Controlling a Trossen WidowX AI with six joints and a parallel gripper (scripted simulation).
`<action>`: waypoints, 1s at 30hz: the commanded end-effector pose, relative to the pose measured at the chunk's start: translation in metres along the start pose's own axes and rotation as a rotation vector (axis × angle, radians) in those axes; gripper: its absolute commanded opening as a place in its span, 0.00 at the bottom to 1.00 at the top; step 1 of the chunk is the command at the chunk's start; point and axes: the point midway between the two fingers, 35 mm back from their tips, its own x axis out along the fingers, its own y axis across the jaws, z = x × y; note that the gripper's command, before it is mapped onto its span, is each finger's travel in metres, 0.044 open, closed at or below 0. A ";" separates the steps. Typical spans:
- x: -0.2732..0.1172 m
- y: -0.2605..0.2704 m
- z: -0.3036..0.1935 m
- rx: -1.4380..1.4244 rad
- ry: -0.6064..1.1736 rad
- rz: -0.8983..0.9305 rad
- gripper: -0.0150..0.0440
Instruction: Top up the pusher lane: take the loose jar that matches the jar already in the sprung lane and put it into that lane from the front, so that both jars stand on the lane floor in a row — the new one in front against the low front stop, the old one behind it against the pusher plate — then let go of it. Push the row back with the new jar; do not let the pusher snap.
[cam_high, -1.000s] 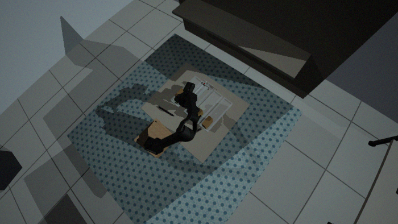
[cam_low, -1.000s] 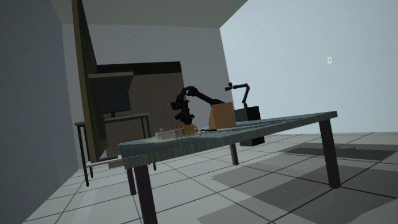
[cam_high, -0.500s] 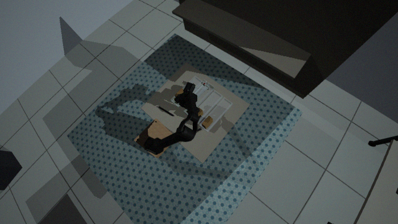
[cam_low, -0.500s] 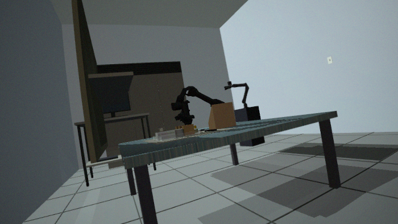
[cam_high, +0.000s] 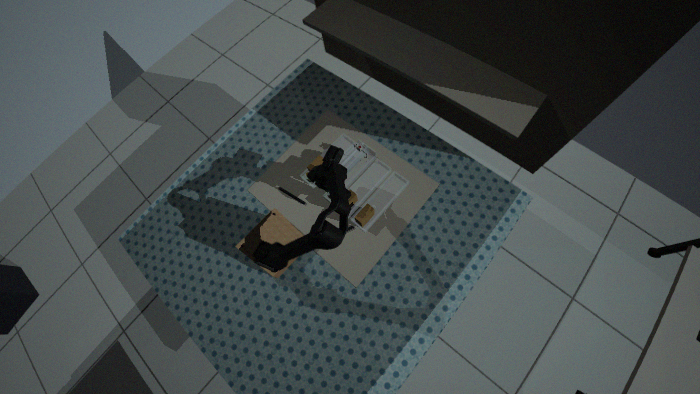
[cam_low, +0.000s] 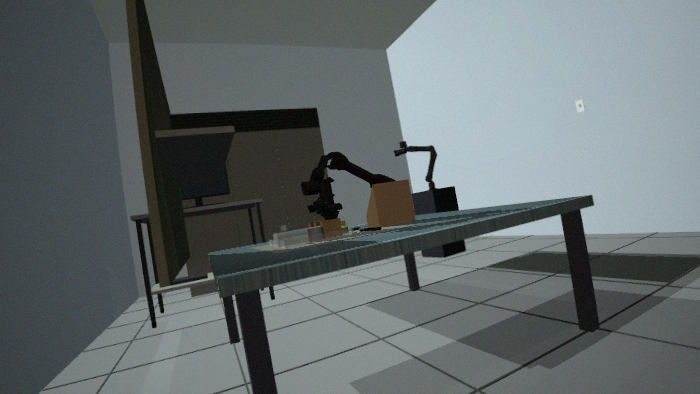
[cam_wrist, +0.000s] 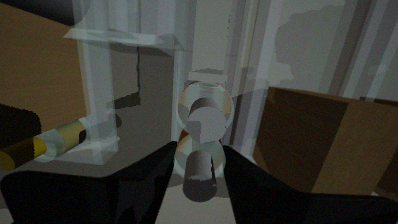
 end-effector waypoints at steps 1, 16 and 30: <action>0.001 0.000 0.002 0.001 -0.009 -0.007 0.25; 0.001 0.000 -0.001 0.001 -0.009 -0.007 0.25; 0.001 0.000 -0.003 0.001 -0.009 -0.007 0.25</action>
